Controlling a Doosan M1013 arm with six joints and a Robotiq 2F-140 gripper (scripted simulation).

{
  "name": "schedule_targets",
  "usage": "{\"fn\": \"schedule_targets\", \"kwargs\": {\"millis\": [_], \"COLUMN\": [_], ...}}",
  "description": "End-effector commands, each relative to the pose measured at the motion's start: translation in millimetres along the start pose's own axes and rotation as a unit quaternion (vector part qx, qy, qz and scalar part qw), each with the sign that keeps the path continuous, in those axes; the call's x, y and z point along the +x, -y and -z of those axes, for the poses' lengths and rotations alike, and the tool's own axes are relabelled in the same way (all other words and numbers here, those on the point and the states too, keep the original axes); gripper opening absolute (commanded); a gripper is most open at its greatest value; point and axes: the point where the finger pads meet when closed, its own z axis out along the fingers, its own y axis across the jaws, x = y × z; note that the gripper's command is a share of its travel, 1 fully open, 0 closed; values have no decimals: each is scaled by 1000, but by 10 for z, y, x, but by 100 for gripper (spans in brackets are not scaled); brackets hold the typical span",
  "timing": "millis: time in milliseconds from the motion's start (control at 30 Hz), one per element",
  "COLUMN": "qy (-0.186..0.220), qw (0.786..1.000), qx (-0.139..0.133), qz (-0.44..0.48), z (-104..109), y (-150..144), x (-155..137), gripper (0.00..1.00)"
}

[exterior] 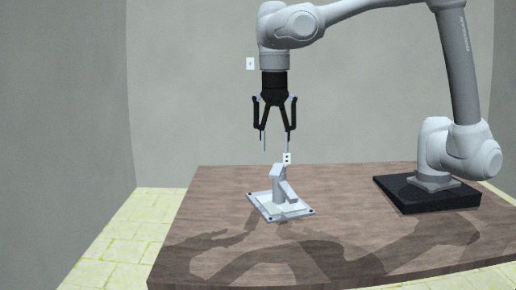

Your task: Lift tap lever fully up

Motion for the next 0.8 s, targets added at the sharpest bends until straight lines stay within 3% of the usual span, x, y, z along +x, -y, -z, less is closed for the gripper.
{"fn": "schedule_targets", "kwargs": {"millis": [0, 767], "qy": [0, 0], "qw": [1000, 1000], "qx": [0, 0], "qz": [0, 0], "z": [0, -221], "y": [0, 0], "x": [0, 0], "gripper": [42, 42]}}
